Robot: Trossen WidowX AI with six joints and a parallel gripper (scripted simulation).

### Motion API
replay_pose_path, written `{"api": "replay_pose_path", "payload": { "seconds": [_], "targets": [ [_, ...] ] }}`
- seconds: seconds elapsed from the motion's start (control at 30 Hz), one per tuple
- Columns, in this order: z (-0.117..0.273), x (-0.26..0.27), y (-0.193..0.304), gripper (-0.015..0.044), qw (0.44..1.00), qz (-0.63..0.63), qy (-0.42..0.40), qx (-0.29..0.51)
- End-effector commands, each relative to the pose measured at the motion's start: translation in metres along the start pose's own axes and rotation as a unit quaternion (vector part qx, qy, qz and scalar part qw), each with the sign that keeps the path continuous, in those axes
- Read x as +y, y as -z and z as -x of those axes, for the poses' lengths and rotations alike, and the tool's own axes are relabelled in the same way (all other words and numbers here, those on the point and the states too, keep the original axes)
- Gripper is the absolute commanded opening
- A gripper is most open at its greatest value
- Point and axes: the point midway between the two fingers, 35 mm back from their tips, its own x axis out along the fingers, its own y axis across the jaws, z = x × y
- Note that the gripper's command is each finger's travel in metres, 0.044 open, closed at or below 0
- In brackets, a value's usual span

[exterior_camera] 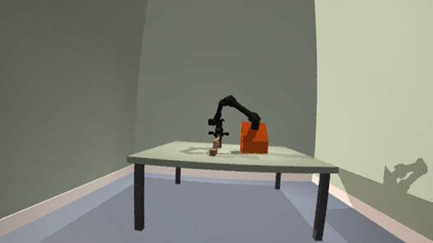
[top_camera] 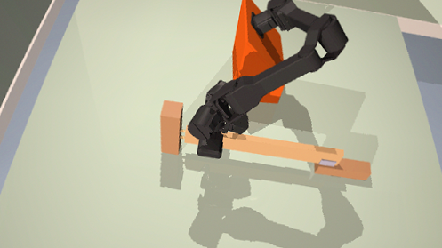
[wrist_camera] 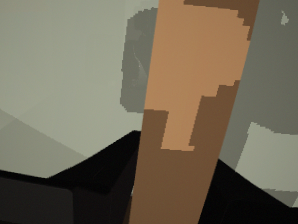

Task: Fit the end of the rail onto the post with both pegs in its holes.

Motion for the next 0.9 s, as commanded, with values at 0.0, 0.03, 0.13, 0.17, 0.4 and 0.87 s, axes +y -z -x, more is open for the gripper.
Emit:
{"api": "replay_pose_path", "payload": {
  "seconds": [0.0, 0.03, 0.13, 0.17, 0.4, 0.87],
  "targets": [
    [0.0006, -0.0006, -0.0010, 0.0000, 1.000, -0.001, 0.002, 0.000],
    [0.0004, -0.0006, -0.0010, 0.0000, 1.000, -0.001, 0.002, 0.000],
    [0.0000, -0.0006, -0.0010, 0.0000, 1.000, -0.001, 0.002, 0.000],
    [-0.0002, -0.0006, -0.0010, 0.0000, 1.000, -0.001, 0.002, 0.000],
    [-0.0011, -0.0005, -0.0010, 0.0000, 1.000, -0.002, 0.002, 0.000],
    [-0.0013, -0.0005, 0.0028, 0.0000, 1.000, -0.001, 0.002, 0.000]
  ]
}}
